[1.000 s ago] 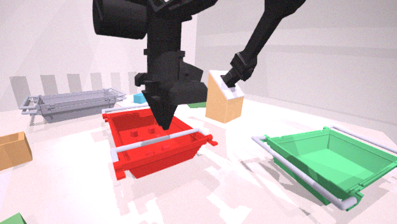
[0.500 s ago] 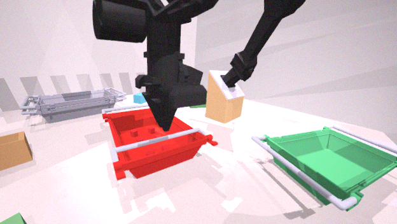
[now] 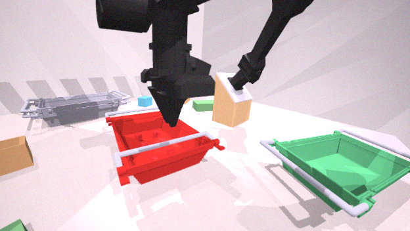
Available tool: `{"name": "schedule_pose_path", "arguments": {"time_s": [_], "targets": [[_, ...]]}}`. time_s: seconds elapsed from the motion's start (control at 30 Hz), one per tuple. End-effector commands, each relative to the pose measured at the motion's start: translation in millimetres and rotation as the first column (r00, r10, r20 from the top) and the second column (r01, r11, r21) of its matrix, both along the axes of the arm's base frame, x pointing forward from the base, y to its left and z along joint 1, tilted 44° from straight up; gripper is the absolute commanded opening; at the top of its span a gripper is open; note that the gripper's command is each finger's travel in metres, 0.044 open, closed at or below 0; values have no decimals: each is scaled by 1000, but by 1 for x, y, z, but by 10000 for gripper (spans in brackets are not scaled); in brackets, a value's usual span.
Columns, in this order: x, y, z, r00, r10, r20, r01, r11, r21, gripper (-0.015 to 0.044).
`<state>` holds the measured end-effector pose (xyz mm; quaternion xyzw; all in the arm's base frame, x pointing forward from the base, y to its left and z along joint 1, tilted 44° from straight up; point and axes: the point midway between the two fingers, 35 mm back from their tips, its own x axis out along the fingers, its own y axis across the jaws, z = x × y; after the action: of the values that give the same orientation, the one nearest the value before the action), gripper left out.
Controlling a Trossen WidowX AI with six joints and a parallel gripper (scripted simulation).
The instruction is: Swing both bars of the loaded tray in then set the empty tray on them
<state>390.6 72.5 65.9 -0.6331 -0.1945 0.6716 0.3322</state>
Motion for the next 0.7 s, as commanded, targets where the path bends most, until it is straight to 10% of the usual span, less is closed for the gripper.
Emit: {"name": "schedule_pose_path", "arguments": {"time_s": [0.0,0.27,0.67], "targets": [[2,-35,36,999,-29,34,30,999,-21,90],[6,-55,1,910,-325,-258,323,945,-51,90],[-1,-124,-89,-91,-723,-685,752,401,-523,90]]}}
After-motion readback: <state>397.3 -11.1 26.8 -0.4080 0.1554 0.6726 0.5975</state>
